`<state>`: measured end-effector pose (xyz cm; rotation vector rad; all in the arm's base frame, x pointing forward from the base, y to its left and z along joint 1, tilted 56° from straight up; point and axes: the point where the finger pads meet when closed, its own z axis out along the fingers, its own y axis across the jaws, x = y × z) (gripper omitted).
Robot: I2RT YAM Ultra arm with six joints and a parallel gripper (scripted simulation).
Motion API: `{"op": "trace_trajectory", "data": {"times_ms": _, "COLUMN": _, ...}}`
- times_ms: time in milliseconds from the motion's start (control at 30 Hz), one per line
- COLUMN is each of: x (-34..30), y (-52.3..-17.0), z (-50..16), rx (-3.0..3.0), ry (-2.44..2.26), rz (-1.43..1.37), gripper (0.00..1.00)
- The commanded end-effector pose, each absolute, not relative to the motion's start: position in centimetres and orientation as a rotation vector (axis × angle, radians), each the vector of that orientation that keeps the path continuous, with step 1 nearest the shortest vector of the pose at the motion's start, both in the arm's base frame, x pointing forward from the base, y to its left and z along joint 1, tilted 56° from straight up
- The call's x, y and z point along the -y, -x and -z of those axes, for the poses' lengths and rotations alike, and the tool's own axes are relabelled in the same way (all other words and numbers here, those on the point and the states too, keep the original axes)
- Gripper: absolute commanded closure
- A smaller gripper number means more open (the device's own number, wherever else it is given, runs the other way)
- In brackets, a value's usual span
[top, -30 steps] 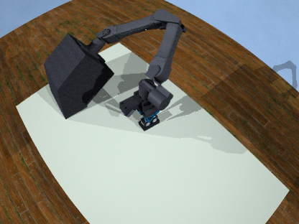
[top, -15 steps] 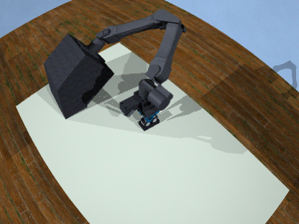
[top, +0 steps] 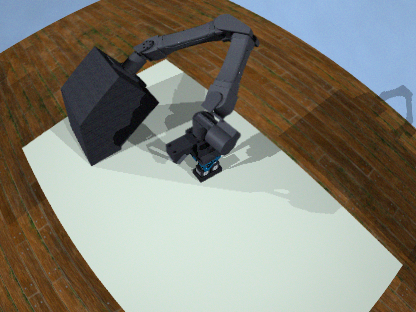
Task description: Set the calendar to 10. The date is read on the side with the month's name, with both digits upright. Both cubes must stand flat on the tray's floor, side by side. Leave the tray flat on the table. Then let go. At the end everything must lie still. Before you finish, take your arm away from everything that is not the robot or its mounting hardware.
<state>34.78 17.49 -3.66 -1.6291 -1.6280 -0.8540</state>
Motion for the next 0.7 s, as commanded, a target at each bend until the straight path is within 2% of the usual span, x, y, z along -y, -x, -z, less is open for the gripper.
{"op": "trace_trajectory", "data": {"times_ms": 0, "x": -17.2, "y": -35.2, "z": 3.5, "rx": 1.623, "ry": 1.645, "rz": 0.866, "gripper": 0.53}}
{"op": "trace_trajectory", "data": {"times_ms": 667, "x": -19.1, "y": -35.2, "z": 4.9, "rx": 1.623, "ry": 1.645, "rz": 0.866, "gripper": 0.53}}
